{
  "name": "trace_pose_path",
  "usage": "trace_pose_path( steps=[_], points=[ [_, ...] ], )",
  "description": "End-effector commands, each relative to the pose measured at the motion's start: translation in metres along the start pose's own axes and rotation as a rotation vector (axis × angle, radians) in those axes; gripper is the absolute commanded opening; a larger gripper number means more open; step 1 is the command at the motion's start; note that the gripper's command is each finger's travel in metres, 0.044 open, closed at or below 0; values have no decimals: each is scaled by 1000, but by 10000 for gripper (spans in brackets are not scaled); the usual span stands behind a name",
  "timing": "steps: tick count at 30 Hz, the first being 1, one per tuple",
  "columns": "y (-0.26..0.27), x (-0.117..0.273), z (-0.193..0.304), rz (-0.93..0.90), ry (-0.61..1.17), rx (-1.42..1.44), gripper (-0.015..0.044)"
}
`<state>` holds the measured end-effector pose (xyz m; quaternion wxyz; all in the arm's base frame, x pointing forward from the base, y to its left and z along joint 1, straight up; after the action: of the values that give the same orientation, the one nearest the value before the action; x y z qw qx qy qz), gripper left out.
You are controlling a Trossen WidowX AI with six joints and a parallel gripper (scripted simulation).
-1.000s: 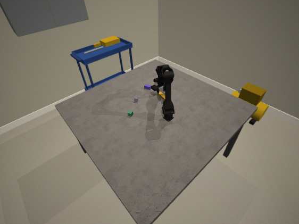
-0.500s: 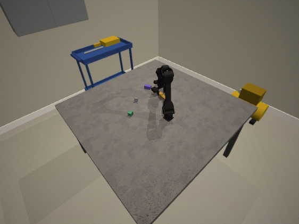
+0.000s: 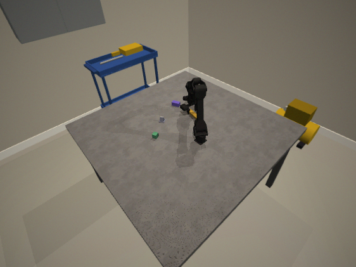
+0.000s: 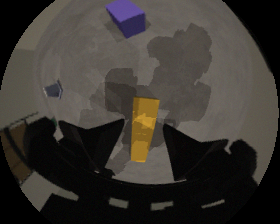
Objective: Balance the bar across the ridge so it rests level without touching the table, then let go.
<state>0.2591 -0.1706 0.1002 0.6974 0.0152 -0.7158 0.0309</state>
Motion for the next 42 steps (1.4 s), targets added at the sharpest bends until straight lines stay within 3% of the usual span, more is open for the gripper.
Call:
trace_pose_path(
  steps=[1,5,13,17,42],
  points=[
    [0,0,0,0,0,0,263],
    [0,0,0,0,0,0,157],
    [0,0,0,0,0,0,104],
    [-1,6,-1,0,0,0,0],
    [-1,71,-2,-5,3,5,0]
  ],
)
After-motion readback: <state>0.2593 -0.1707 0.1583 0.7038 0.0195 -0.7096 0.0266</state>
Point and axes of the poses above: the point midway between the two fingers, 35 mm back from their tips, its own x axis back along the fingers, its own y axis across the jaws, z = x × y, the point moved 5 cm from there along x, back along the fingers, and after that the axes turned 13 degrees about x, right-handed, at the moved point
